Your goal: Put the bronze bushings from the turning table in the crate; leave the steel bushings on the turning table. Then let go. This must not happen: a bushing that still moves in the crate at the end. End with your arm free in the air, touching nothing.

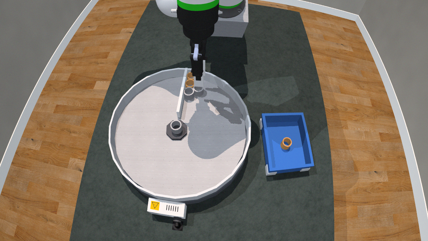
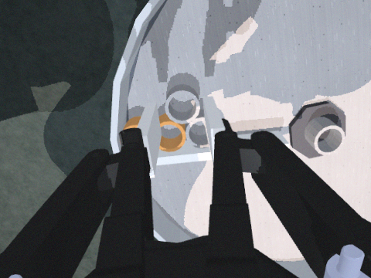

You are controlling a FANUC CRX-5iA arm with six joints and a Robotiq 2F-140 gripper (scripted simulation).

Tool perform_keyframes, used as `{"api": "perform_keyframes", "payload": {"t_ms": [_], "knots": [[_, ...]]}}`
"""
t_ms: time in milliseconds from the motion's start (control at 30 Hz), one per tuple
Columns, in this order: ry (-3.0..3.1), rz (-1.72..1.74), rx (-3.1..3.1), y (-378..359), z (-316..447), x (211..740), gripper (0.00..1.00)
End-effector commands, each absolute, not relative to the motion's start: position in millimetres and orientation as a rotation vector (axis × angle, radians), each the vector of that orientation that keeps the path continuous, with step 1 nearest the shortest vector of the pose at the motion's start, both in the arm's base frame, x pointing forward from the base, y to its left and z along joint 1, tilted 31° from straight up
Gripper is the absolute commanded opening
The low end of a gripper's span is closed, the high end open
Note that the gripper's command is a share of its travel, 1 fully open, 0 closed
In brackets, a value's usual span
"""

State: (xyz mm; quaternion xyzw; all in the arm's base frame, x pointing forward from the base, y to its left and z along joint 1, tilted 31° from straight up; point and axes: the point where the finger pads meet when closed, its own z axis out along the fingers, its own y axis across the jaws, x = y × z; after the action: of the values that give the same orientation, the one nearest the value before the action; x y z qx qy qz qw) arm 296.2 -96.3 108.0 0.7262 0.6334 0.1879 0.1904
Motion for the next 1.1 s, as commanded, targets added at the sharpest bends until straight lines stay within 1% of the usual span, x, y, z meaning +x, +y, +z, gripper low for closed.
{"api": "perform_keyframes", "payload": {"t_ms": [0, 500, 733, 1067], "knots": [[1.779, 0.528, 2.040, -96.3, 108.2, 296.3, 0.24], [1.779, 0.528, 2.040, -96.3, 108.0, 296.4, 0.24], [1.779, 0.528, 2.040, -97.2, 88.5, 308.2, 0.24], [1.779, 0.528, 2.040, -97.2, 88.2, 308.3, 0.24]]}}
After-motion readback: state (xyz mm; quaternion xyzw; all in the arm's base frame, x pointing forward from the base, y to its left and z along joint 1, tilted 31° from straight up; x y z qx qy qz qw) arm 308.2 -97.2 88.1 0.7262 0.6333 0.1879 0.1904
